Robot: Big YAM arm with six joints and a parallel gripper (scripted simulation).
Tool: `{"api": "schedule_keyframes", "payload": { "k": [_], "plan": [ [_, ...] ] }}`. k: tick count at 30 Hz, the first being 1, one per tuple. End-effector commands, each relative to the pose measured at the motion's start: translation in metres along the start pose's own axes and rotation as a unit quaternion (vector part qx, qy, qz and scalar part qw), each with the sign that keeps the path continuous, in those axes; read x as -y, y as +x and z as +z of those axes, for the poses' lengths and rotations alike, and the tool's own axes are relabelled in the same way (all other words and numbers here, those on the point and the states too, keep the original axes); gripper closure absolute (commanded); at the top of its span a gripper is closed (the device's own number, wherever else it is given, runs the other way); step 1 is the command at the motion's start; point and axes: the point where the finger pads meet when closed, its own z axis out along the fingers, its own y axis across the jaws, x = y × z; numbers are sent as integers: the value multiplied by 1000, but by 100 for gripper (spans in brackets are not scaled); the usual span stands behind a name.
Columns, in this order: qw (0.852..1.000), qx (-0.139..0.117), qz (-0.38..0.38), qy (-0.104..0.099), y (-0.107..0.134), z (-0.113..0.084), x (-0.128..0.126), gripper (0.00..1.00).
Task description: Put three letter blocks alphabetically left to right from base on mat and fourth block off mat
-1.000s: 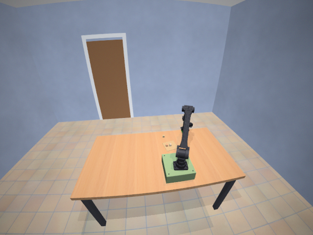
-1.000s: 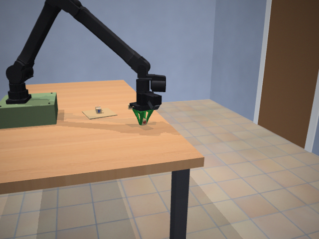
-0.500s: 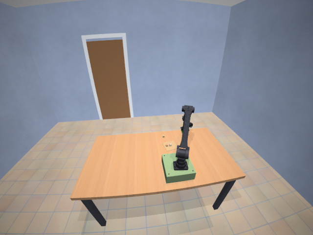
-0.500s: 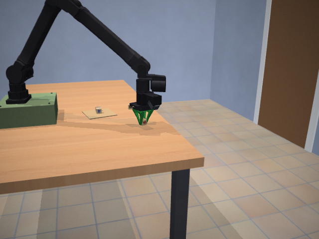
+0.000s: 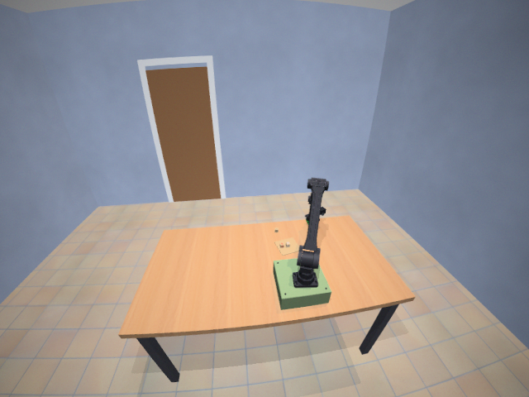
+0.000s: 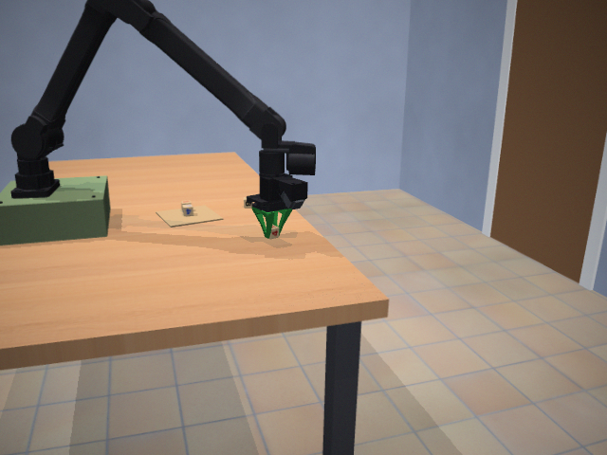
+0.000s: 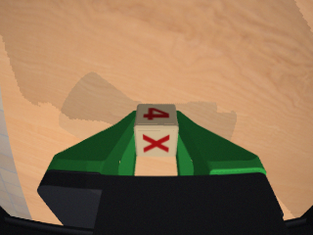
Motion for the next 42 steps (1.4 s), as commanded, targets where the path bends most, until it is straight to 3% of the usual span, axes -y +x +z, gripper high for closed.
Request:
{"api": "schedule_keyframes", "payload": {
  "k": [1,5,10,12,22,24,25,29,30,34,42],
  "plan": [
    [1000,21,0,-21,-7,-20,-15,80],
    [1000,21,0,-20,-8,-36,-16,80],
    [999,31,0,-32,-16,-74,-26,80],
    [999,31,0,-32,-16,-74,-26,80],
    [999,32,-1,-33,-12,-140,-24,80],
    [999,32,0,-33,-13,-144,-23,80],
    [1000,20,0,-19,-11,-122,-21,80],
    [1000,17,0,-16,-10,-118,-20,80],
    [1000,-1,0,5,5,-98,-3,80],
    [1000,16,0,-15,-3,-124,-12,80],
    [998,22,-49,-20,6,-125,-11,80]
  ]
}}
